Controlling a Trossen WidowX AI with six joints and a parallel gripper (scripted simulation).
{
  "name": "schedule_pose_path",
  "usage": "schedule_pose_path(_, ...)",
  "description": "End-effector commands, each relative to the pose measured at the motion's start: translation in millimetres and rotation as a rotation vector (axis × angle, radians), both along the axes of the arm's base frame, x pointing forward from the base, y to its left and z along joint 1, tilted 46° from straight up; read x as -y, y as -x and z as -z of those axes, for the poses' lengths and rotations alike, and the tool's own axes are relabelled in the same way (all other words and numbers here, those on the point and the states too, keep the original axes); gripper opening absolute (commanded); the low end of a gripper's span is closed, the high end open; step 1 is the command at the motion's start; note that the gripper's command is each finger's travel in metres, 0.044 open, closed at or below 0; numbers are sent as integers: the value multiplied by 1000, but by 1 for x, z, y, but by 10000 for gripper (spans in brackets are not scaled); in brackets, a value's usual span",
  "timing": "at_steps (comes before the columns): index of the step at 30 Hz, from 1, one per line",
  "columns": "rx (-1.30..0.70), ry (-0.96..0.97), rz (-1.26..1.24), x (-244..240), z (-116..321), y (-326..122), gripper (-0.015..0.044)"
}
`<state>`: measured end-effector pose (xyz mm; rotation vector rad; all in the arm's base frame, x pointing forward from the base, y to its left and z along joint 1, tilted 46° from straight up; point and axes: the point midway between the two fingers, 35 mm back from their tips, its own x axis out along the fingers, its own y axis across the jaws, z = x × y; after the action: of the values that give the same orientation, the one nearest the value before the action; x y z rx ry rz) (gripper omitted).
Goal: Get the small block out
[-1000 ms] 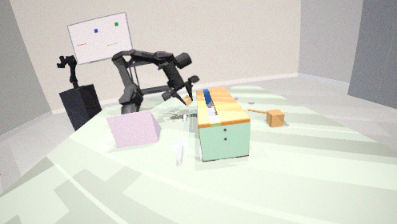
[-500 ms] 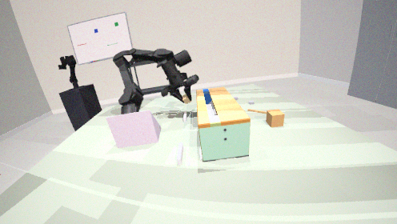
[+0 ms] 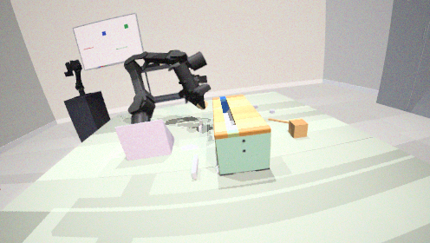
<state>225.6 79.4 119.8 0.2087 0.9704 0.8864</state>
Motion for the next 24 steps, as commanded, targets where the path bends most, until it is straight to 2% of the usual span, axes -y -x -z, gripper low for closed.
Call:
schedule_pose_path(1, -129, -60, 107, 2, -3, 0, 0)
schedule_pose_path(24, -853, -360, 676, 15, -14, 4, 0)
